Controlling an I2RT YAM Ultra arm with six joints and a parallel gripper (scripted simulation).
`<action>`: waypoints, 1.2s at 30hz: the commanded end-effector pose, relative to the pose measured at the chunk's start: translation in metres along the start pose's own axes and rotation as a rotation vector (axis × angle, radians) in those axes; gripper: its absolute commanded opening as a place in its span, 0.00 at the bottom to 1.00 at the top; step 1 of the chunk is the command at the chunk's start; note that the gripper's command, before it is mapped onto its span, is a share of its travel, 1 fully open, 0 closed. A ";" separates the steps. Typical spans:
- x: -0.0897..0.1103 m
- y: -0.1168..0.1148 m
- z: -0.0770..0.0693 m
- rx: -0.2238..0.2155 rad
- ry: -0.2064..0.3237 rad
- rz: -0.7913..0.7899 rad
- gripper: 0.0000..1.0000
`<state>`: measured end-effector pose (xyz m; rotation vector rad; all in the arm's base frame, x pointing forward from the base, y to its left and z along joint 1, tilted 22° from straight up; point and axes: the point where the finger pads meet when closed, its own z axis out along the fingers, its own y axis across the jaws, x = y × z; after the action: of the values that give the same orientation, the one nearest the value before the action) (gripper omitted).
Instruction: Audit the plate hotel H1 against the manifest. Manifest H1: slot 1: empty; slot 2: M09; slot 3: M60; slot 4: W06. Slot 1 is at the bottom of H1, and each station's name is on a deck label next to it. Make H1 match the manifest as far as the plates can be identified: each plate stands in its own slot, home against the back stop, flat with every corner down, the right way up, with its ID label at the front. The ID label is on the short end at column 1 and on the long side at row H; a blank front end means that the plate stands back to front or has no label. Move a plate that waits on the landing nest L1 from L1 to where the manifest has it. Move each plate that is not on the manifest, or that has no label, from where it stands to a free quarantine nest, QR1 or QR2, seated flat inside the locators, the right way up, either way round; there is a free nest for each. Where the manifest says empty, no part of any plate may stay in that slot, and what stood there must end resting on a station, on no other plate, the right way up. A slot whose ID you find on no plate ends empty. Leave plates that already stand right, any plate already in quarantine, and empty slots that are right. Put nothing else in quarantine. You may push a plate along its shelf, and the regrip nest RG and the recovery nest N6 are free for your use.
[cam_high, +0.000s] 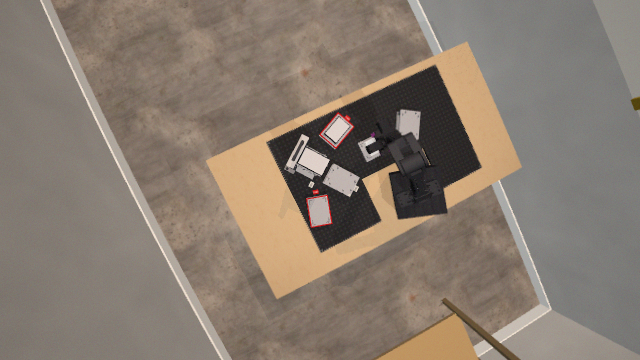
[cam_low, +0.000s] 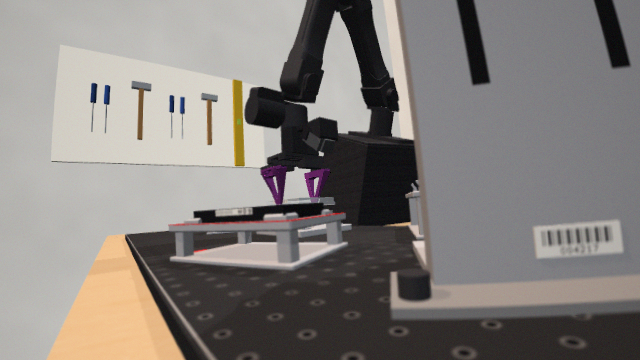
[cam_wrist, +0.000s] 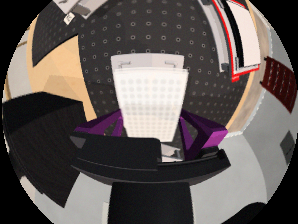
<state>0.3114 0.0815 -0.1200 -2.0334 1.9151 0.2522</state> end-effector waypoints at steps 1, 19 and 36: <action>0.000 0.002 -0.004 -0.011 -0.006 0.008 0.86; 0.000 0.002 -0.020 -0.011 -0.005 0.008 0.86; 0.000 0.002 -0.044 -0.011 -0.005 0.008 0.86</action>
<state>0.3091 0.0682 -0.0859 -2.0334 1.9143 0.2470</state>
